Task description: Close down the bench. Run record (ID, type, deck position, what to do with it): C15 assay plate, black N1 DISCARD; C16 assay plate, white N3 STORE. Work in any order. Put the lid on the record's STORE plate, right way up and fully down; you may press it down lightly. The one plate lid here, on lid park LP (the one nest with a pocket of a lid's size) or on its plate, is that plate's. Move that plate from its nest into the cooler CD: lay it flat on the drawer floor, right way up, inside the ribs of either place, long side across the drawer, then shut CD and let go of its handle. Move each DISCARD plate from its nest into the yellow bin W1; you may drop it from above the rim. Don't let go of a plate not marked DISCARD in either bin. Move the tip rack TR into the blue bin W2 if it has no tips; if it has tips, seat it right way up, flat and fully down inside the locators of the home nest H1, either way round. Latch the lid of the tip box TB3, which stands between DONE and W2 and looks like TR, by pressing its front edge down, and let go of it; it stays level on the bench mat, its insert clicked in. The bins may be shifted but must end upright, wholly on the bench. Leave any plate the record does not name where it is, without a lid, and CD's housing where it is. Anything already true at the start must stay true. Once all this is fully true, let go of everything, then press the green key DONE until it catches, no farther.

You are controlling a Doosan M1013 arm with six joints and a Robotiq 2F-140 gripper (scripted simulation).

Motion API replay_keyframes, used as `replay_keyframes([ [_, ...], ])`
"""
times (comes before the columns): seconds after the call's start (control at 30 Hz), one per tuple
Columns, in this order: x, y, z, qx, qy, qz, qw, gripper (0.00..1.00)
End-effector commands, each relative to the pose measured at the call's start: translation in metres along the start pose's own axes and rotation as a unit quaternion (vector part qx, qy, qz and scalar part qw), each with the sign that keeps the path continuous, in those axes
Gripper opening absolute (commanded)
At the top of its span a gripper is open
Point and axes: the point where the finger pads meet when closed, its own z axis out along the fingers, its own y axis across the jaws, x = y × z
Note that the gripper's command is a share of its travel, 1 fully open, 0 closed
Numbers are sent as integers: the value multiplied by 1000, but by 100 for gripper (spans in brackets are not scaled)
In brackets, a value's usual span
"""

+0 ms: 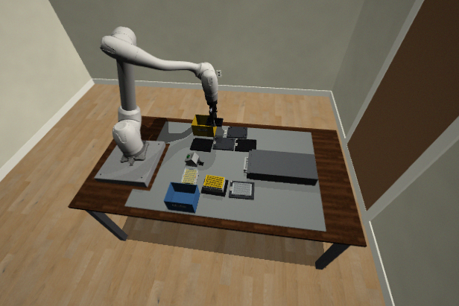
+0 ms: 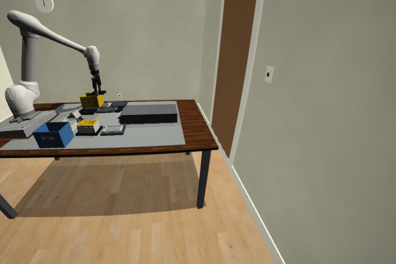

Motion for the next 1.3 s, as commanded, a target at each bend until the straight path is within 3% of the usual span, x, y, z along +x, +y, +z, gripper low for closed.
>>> replay_keyframes([
  [0.0, -5, -2, 0, 0, 0, 0, 1000, 0],
  [1.27, -91, -33, 0, 0, 0, 0, 1000, 0],
])
